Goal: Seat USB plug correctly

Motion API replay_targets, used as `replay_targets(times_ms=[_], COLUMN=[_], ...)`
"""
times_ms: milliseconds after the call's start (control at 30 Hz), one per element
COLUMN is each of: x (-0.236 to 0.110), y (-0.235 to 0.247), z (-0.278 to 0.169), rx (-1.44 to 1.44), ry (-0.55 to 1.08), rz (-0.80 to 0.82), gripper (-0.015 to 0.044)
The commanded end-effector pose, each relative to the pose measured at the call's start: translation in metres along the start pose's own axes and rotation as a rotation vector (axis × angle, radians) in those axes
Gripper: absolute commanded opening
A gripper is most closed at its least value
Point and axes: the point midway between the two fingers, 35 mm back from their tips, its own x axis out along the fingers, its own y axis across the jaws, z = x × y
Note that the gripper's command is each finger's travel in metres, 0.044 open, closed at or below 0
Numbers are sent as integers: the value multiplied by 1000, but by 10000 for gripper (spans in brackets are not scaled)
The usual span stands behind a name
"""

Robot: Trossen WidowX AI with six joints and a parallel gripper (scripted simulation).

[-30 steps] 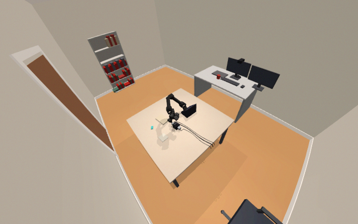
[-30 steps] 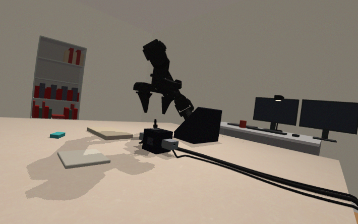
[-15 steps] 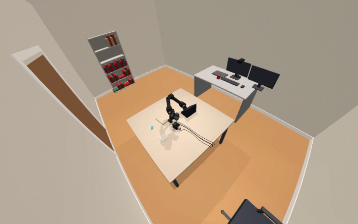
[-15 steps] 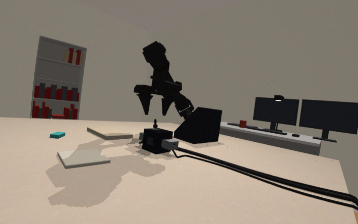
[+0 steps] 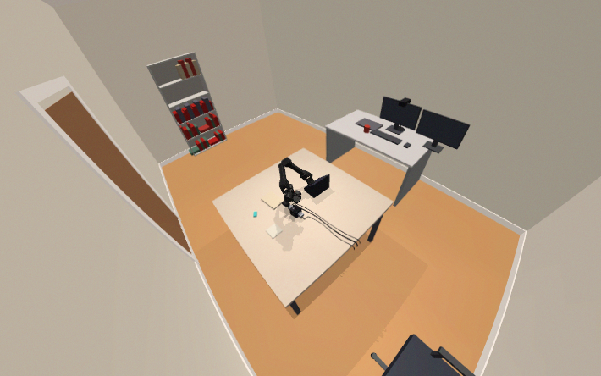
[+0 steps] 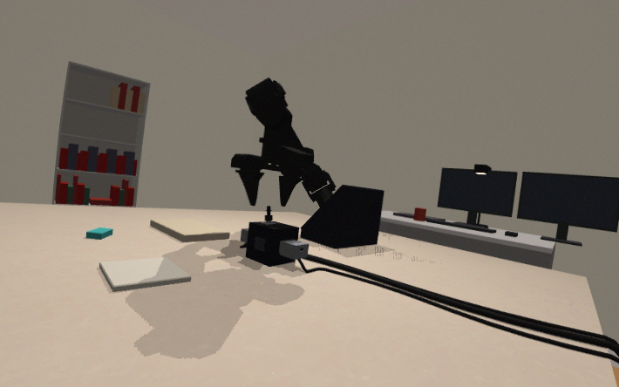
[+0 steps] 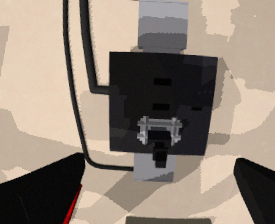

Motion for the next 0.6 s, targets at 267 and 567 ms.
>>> replay_targets(times_ms=[267, 567], x=[6, 6], y=[0, 0], z=[0, 0], rx=[0, 0], ry=[0, 0], rz=[1, 1], gripper=[361, 125])
